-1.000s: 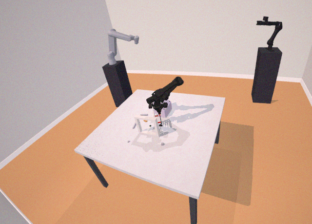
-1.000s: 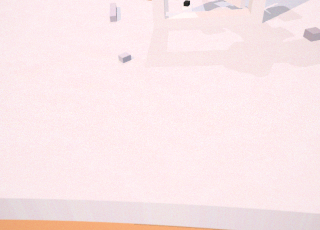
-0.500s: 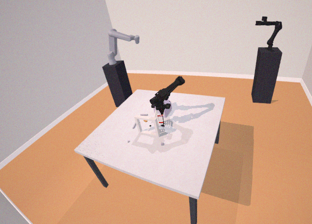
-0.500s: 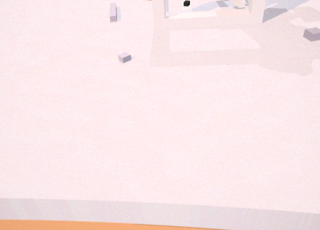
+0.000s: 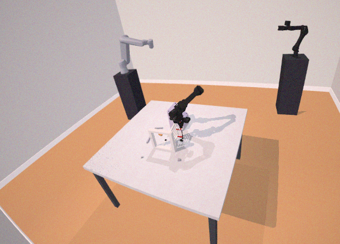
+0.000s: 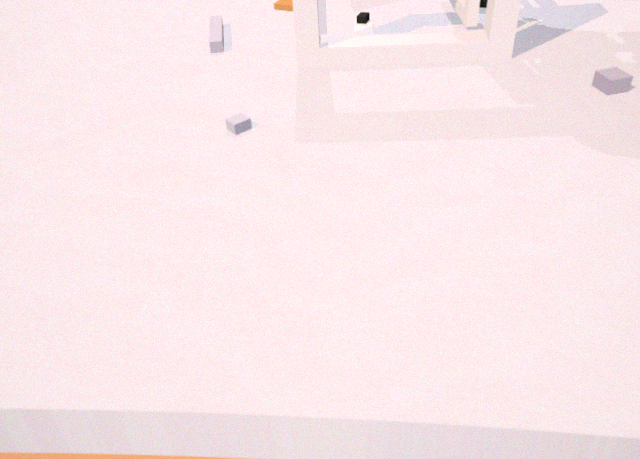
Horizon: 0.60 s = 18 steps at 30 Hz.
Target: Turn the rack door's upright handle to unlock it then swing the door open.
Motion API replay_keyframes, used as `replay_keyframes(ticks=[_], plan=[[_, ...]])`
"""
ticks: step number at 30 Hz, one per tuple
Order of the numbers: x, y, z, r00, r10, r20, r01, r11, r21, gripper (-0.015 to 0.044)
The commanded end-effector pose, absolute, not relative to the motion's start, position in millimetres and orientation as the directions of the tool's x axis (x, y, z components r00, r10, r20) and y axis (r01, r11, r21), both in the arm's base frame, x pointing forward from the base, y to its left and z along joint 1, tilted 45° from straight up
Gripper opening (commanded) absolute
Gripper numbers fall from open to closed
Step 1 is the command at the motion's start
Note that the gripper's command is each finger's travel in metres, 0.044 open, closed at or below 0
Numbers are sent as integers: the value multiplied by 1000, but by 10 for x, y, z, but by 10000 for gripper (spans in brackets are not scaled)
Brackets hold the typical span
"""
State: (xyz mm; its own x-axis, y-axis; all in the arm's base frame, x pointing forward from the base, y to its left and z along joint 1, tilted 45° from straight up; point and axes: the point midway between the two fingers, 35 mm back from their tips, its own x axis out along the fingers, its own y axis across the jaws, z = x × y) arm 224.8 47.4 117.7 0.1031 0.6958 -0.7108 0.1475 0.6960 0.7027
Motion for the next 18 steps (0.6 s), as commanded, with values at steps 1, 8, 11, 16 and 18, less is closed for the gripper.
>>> replay_keyframes(ticks=[1,8,11,16,18], plan=[[2276,525,1238,108,699,-707,192,683,705,16],[2282,545,1259,108,699,-707,210,679,704,16],[2282,545,1259,108,699,-707,210,679,704,16],[2282,545,1259,108,699,-707,210,679,704,68],[2282,545,1259,108,699,-707,210,679,704,121]])
